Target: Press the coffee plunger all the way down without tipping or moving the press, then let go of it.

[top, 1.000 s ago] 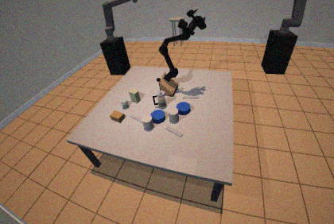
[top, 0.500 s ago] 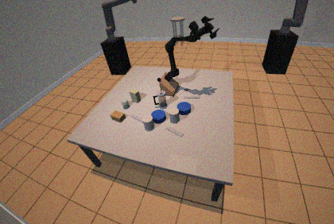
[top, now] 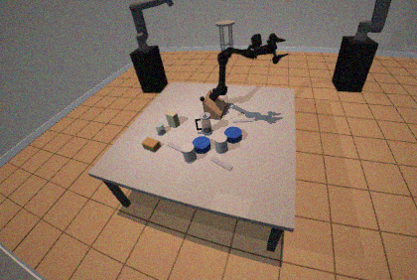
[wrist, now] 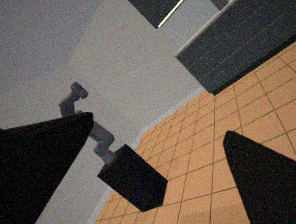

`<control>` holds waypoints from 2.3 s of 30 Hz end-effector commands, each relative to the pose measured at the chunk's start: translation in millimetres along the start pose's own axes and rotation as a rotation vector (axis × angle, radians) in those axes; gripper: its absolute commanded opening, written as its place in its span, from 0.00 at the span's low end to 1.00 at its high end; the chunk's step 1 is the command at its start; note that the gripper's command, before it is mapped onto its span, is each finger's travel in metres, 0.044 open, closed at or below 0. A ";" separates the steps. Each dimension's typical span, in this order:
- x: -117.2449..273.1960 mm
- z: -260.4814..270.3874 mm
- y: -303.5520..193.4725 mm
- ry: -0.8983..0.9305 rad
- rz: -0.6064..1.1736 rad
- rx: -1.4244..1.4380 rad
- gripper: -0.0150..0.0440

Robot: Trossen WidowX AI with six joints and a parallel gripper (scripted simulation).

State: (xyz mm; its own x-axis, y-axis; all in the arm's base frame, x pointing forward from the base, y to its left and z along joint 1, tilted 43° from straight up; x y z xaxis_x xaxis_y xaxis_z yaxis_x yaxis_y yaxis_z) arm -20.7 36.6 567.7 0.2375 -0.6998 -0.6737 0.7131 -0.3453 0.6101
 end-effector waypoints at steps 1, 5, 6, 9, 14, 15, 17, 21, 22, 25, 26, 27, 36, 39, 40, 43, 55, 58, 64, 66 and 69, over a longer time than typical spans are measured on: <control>-2.9 -30.0 7.7 -0.121 -0.034 0.058 1.00; 1.8 -64.4 19.8 -0.281 -0.104 0.108 1.00; 3.5 -70.4 21.7 -0.311 -0.110 0.130 1.00; 13.1 -98.4 32.1 -0.458 -0.117 0.201 1.00; 41.9 -139.2 52.4 -0.700 -0.145 0.294 1.00; 43.9 -141.4 53.6 -0.715 -0.144 0.299 1.00; 50.5 -147.3 57.3 -0.757 -0.149 0.313 1.00; 80.6 -170.5 71.1 -0.931 -0.140 0.358 1.00; 91.6 -176.3 75.9 -0.987 -0.139 0.374 1.00; 127.9 -191.3 87.0 -1.144 -0.123 0.393 1.00; 141.1 -195.0 90.1 -1.195 -0.117 0.395 1.00; 154.6 -197.8 92.8 -1.245 -0.111 0.395 1.00; 285.1 -187.9 92.9 -1.610 -0.086 0.308 1.00; 325.6 -171.7 81.1 -1.685 -0.105 0.255 1.00; 337.4 -165.2 76.3 -1.704 -0.122 0.238 1.00; 369.2 -145.2 58.1 -1.741 -0.158 0.195 1.00; 429.1 -67.3 -26.1 -1.745 -0.444 0.218 1.00; 429.7 -73.8 -30.4 -1.745 -0.443 0.217 1.00; 431.8 -106.9 -53.5 -1.744 -0.442 0.219 1.00; 432.0 -115.4 -60.1 -1.742 -0.442 0.220 1.00; 431.9 -116.3 -60.9 -1.741 -0.441 0.221 1.00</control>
State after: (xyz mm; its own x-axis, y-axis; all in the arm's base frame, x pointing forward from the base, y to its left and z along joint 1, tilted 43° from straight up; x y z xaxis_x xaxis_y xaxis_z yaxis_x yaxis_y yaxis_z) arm 114.7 -175.7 192.9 -0.9130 -0.2806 0.2961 0.4079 -0.6364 0.6547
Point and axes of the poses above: the point midway between the two fingers, 35 mm back from their tips, its own x axis back along the fingers, its own z axis across the jaws, y = z × x, the point moved 9 cm from there along x, back along the fingers, and after that the axes turned 2 degrees about -x, right-handed, at the moved point
